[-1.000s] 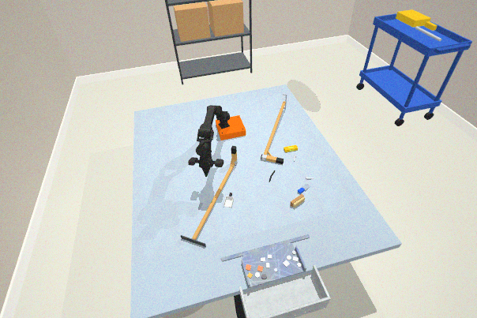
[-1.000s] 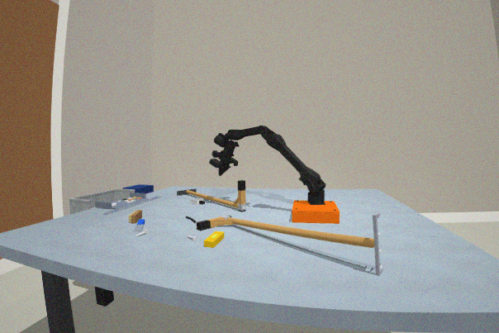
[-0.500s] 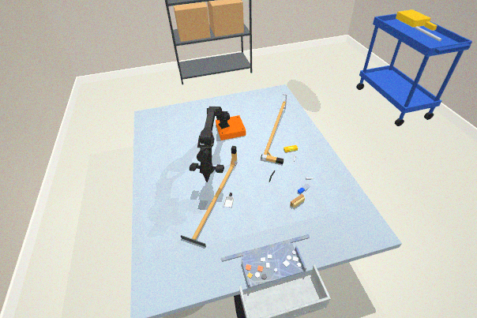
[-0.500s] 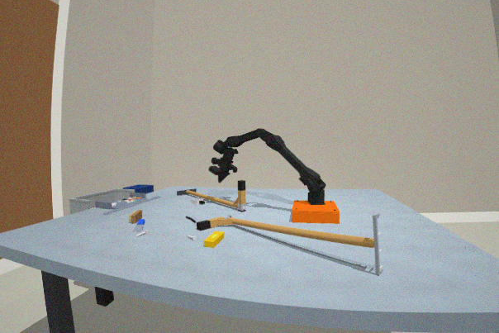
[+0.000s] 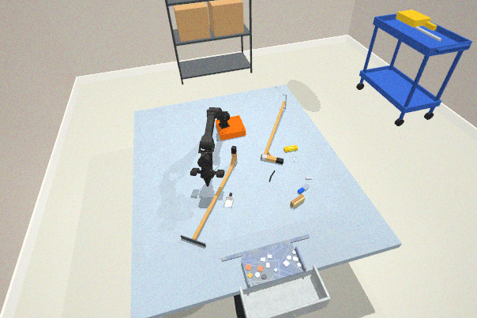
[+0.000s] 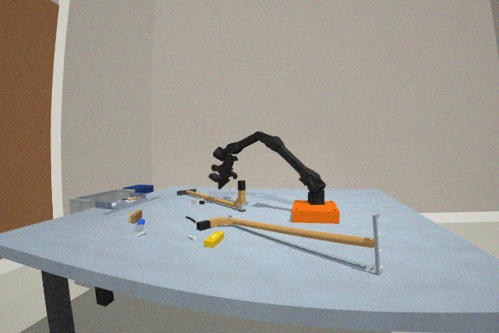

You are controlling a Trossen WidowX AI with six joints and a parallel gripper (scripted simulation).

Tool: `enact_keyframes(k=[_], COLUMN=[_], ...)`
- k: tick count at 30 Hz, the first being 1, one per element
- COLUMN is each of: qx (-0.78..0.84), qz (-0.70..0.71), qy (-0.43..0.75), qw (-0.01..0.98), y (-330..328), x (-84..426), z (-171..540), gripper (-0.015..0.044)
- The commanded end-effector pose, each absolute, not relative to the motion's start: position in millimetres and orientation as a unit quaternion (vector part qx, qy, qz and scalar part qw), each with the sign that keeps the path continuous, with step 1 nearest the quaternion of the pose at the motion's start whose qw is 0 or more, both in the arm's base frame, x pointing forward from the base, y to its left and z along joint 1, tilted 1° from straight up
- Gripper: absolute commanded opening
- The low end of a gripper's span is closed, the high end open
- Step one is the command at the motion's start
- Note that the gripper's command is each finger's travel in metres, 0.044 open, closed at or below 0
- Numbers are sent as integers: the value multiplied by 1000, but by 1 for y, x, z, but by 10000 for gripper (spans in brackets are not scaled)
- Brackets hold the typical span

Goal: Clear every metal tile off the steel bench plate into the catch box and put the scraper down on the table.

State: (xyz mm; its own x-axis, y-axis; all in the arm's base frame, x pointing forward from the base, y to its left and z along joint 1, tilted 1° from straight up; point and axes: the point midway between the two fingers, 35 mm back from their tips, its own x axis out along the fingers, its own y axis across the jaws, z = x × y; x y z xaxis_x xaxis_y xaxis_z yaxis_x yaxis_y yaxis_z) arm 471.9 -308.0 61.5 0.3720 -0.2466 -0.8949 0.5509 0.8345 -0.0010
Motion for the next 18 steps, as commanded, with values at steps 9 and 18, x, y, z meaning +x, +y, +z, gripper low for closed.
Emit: enact_keyframes(k=[9, 18], qx=[151, 151], qz=[-242, -242], qy=[510, 511], qw=[812, 811], y=[-306, -304], x=[469, 467], z=[25, 4], gripper=[0, 0])
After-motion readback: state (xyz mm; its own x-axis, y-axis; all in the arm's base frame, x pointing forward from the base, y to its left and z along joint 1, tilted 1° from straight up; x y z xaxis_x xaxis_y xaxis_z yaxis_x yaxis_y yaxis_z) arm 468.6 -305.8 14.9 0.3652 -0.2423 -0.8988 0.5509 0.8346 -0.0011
